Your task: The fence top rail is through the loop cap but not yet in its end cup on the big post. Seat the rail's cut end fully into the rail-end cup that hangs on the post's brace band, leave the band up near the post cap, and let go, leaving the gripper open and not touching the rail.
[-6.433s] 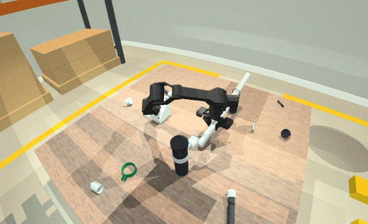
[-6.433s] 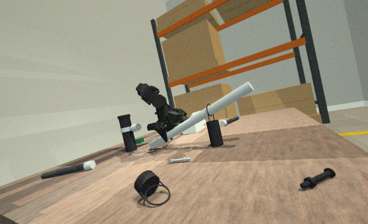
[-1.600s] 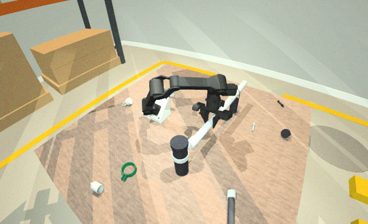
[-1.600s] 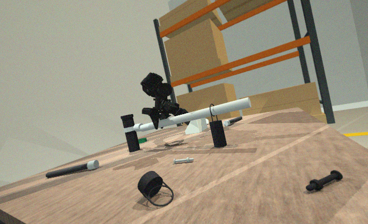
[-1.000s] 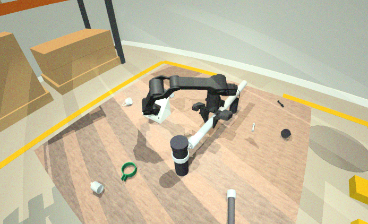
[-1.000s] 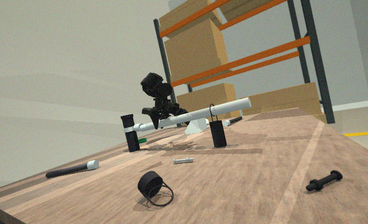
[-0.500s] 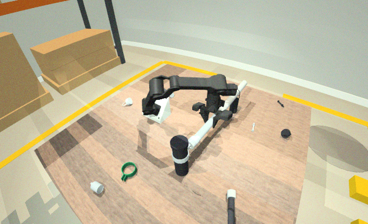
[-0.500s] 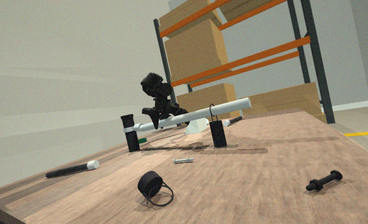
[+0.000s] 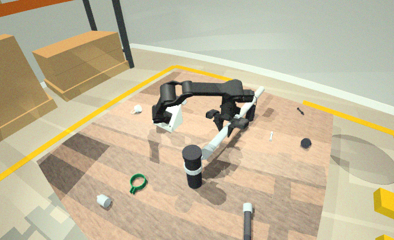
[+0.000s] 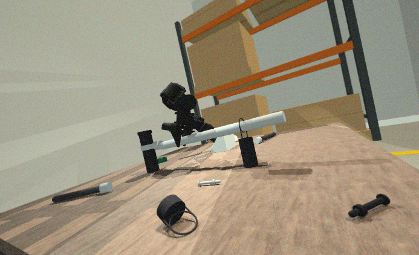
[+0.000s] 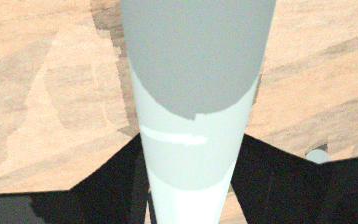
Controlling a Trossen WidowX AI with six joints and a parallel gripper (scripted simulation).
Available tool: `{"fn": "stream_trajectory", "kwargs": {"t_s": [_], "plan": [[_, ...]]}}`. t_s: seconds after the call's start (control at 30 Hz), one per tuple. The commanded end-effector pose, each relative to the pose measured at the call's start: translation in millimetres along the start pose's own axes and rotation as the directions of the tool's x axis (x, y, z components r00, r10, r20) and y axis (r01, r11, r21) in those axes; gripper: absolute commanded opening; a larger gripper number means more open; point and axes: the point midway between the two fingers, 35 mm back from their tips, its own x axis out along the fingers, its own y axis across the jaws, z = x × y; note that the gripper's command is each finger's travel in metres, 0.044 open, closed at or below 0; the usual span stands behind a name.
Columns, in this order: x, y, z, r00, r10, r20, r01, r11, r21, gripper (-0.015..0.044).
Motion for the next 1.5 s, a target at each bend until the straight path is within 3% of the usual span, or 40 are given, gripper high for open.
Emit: {"fn": "stream_trajectory", "kwargs": {"t_s": [0.0,1.47], "plan": [[-1.7,-1.5,-3.1,1.0,-0.007,-0.01,0.007,1.0,-0.003,0.0],[-1.9,-0.9,-2.8,1.0,0.004,-0.005,-0.004,1.0,-0.003,0.0]]}}
